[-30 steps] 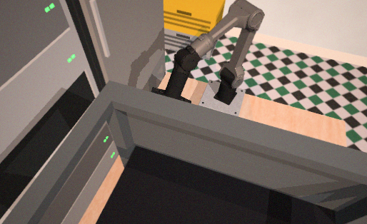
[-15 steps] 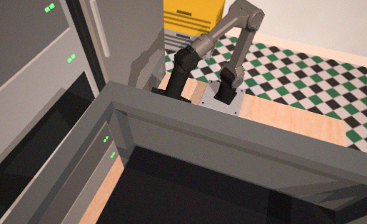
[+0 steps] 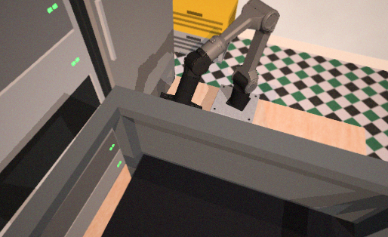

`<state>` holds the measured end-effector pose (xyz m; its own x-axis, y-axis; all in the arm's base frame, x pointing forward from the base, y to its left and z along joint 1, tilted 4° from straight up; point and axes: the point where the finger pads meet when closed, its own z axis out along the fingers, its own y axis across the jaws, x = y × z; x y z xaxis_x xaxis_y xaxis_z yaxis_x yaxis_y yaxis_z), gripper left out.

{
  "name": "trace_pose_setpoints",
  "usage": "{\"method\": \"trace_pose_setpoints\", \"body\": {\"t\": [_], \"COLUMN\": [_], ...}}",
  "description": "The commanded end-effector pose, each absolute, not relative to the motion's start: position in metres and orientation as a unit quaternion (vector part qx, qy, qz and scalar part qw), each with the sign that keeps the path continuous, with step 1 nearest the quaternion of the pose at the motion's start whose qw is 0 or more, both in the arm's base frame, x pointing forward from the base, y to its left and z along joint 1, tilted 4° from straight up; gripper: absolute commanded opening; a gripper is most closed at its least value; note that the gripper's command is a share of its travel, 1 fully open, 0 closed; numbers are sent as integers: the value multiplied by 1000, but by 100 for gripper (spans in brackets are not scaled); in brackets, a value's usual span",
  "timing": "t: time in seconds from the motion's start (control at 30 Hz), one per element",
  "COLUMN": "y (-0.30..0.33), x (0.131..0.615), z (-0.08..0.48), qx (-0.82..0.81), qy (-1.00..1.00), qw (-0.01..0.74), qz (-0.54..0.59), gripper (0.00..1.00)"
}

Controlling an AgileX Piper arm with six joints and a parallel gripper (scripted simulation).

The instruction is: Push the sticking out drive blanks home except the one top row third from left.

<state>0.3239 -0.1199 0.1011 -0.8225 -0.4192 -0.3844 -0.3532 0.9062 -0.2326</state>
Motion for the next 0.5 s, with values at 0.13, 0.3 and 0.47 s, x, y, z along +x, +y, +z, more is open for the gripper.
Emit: {"method": "trace_pose_setpoints", "body": {"t": [0.13, 0.3, 0.47], "y": [-120, -121, -124], "x": [324, 324, 324], "z": [102, 102, 104], "qx": [-203, -203, -205], "qy": [951, 951, 949], "qw": [219, 219, 222], "qz": [-76, -79, -90], "gripper": [100, 100, 100]}}
